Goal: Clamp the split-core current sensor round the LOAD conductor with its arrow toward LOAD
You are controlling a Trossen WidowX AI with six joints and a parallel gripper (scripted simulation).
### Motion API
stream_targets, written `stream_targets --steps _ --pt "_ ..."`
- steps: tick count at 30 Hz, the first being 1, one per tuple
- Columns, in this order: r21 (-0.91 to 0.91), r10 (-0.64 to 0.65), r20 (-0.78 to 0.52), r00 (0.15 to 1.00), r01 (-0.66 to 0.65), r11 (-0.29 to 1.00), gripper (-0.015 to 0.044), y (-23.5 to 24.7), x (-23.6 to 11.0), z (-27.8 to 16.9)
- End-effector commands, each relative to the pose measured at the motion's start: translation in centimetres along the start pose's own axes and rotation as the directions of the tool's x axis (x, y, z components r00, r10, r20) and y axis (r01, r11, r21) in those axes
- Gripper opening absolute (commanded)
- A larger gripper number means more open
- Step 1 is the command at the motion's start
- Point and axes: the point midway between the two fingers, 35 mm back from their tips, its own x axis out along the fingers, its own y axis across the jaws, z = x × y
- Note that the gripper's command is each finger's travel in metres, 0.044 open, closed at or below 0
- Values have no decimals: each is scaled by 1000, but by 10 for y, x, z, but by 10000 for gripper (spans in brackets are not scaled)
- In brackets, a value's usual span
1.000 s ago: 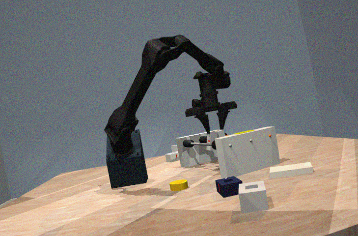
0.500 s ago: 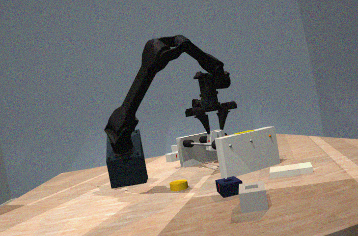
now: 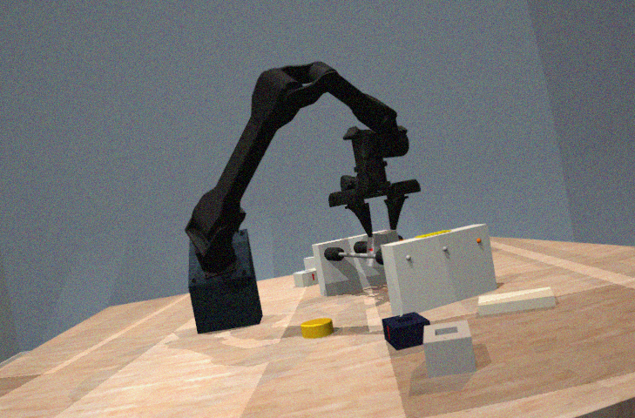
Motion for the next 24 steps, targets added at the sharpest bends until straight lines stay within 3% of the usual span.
stream_targets --steps 1,11,18,24 --pt "1 1 0 1000 -1 1000 184 0 0 0" --pt "1 1 0 1000 -1 1000 440 0 0 0" --pt "1 1 0 1000 -1 1000 440 0 0 0" --pt "-2 14 -5 1000 -14 1000 440 0 38 -1"
